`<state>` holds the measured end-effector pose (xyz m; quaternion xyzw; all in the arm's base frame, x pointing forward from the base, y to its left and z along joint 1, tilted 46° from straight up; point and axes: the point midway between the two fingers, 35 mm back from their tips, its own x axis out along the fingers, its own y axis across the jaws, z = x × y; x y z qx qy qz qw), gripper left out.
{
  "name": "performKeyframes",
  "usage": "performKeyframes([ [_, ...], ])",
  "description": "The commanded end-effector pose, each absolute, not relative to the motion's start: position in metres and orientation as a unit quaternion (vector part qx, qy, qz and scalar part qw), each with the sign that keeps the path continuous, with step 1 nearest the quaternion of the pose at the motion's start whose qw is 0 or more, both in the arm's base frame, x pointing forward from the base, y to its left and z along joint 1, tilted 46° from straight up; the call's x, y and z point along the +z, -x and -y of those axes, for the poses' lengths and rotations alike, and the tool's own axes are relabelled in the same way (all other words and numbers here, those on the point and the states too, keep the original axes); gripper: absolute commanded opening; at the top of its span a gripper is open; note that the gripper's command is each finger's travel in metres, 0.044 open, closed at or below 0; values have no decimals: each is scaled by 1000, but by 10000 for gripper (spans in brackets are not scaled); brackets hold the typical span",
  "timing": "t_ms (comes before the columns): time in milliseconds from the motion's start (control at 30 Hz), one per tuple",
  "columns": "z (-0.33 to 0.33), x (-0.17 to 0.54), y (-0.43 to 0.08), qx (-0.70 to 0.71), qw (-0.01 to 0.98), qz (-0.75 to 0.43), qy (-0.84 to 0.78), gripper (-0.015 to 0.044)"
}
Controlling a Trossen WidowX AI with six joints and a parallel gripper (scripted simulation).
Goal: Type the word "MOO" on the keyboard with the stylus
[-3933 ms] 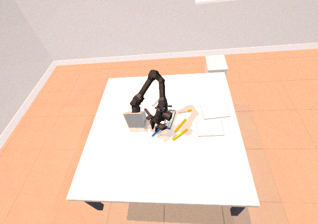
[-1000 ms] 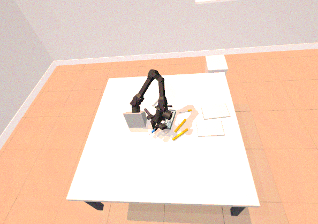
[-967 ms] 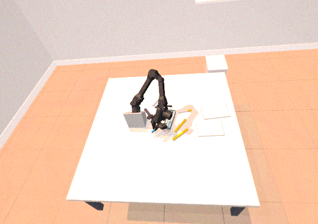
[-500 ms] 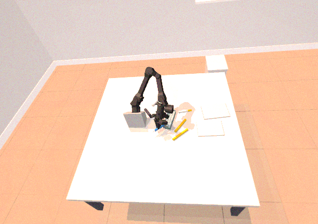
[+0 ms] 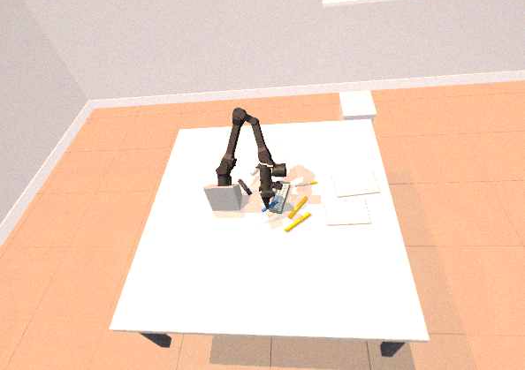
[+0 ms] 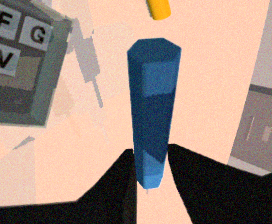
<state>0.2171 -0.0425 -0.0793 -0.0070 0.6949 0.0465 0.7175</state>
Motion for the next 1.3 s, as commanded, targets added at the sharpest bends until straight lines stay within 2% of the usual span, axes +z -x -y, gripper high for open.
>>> performKeyframes([
  [0, 41, -72, -224, -6, 735, -678, -19, 0],
  [700, 24, -27, -255, -209, 799, -521, -217, 0],
  [1267, 4, 15, -271, -283, 781, -348, -434, 0],
])
